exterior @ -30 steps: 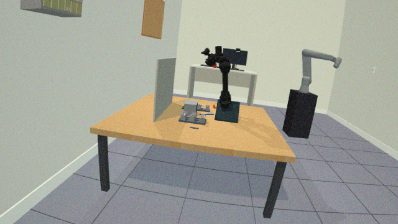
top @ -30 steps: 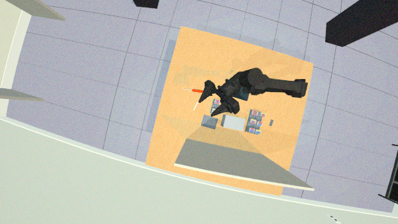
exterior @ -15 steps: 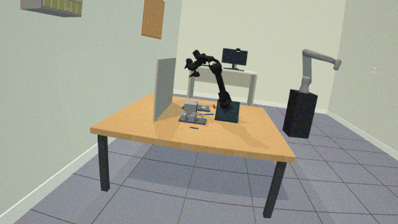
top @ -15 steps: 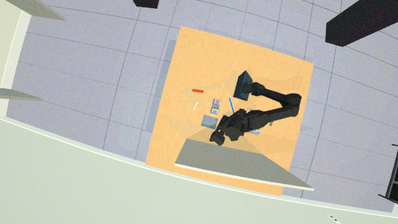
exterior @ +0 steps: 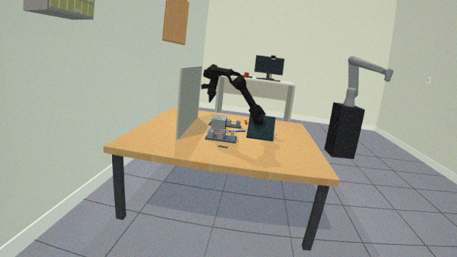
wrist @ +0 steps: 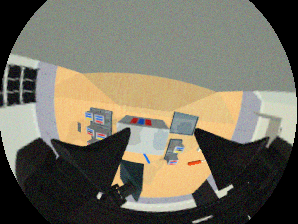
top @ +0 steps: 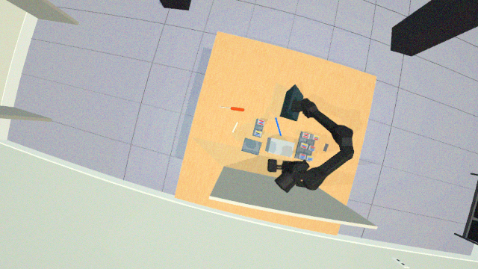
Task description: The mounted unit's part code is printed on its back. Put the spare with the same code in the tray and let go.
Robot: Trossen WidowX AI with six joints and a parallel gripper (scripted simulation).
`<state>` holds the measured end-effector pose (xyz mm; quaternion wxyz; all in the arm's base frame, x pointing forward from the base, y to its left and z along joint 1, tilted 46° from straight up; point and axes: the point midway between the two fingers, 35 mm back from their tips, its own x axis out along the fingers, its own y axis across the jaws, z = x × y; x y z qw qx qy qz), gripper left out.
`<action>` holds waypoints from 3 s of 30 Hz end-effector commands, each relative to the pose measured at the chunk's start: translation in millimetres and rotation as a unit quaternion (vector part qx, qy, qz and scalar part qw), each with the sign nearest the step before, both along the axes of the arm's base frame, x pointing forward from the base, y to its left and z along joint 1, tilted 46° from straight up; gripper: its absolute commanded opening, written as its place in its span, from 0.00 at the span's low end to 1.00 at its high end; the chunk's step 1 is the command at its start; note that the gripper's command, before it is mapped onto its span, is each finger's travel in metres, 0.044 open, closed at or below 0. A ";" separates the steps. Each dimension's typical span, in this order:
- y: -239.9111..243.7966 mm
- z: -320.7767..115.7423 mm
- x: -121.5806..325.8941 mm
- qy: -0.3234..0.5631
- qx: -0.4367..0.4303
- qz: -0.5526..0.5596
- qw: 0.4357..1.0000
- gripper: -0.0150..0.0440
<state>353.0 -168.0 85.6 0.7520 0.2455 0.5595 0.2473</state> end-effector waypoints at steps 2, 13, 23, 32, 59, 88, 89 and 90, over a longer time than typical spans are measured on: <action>26.5 13.0 -1.5 0.084 0.038 -0.014 0.996 1.00; 65.7 -25.4 7.1 0.088 0.043 -0.001 0.995 1.00; 67.5 -27.0 7.3 0.089 0.043 0.000 0.995 1.00; 55.4 -37.4 -2.3 0.119 0.044 -0.033 0.991 1.00; -10.4 -178.4 -219.9 0.544 0.156 -0.511 0.647 0.82; 25.6 -209.2 -210.3 0.543 0.157 -0.511 0.647 0.76; 26.7 -210.4 -210.1 0.543 0.157 -0.511 0.647 0.76; 27.9 -211.6 -209.8 0.543 0.157 -0.511 0.647 0.76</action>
